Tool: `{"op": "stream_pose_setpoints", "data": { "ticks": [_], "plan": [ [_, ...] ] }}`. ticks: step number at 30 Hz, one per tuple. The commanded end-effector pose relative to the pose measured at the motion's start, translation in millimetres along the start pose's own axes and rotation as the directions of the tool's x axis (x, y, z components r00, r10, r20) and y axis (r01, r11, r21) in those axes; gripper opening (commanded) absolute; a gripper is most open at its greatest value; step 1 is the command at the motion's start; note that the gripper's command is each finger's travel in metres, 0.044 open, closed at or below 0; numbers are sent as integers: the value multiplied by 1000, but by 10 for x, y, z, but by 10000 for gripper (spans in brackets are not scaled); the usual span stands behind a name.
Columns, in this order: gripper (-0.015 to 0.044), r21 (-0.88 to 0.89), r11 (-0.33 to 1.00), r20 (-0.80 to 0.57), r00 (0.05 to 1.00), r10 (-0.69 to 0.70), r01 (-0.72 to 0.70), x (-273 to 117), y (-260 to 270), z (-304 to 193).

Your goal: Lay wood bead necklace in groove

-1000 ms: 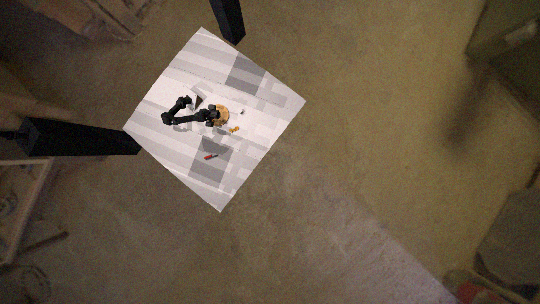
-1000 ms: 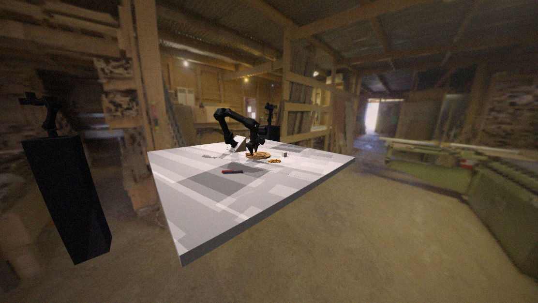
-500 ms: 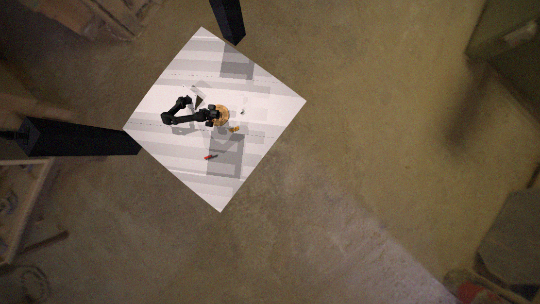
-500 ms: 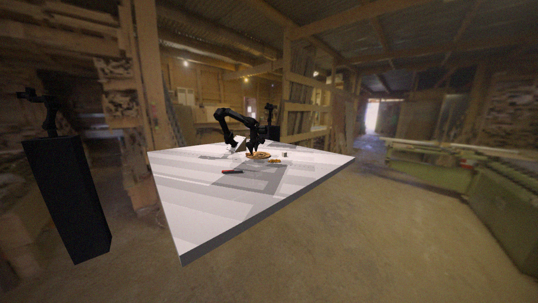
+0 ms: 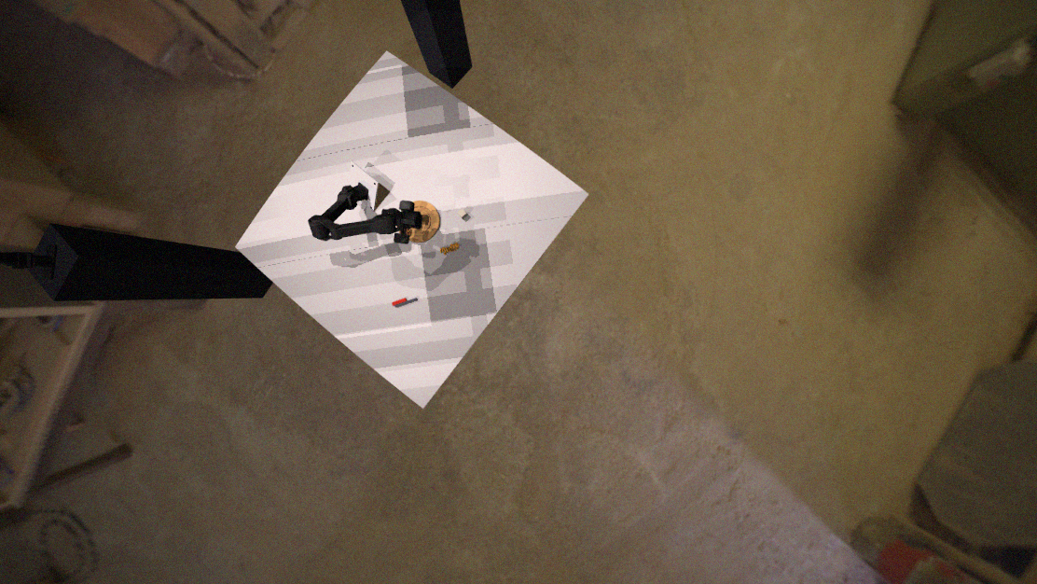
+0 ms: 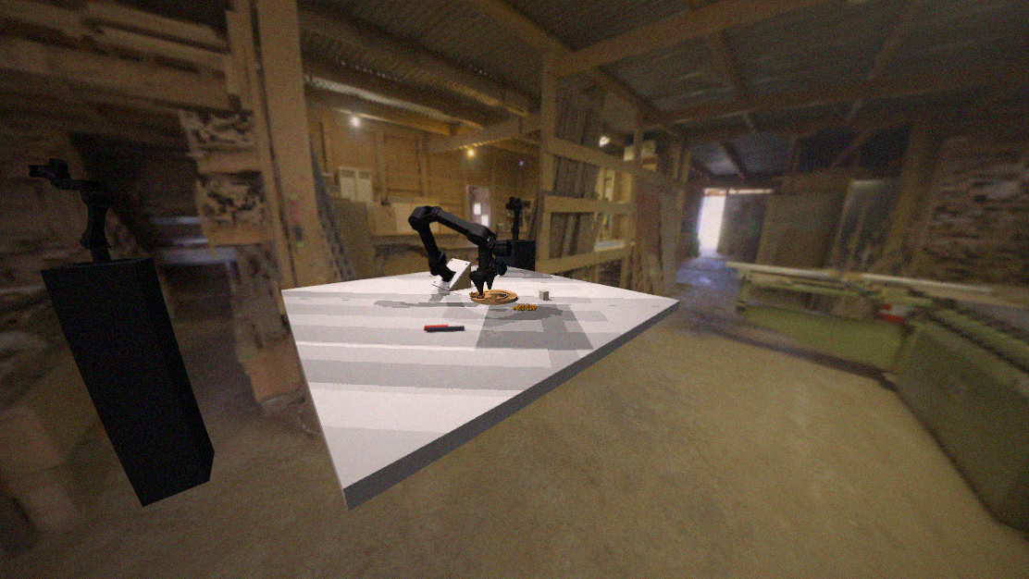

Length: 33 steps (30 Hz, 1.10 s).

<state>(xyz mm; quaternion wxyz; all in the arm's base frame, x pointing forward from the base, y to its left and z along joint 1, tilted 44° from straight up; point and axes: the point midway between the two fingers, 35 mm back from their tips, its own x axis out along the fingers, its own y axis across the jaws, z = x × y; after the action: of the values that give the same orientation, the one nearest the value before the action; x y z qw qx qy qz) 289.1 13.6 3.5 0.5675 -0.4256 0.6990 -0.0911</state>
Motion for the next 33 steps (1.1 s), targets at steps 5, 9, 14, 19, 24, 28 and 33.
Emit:
{"op": "stream_pose_setpoints", "data": {
  "ticks": [5,9,14,19,24,28,33],
  "plan": [
    [256,508,861,1,1000,5,-5,-162,-246,-20],
    [151,702,712,1,1000,5,-4,-234,-363,-42],
    [120,702,712,1,1000,5,-4,-234,-363,-42],
    [120,702,712,1,1000,4,-4,-130,-363,-41],
    [120,702,712,8,1000,8,-12,-146,-355,-23],
    [120,702,712,7,1000,8,-11,-101,-356,-24],
    [120,702,712,6,1000,6,-8,-19,-359,-27]
  ]
}}
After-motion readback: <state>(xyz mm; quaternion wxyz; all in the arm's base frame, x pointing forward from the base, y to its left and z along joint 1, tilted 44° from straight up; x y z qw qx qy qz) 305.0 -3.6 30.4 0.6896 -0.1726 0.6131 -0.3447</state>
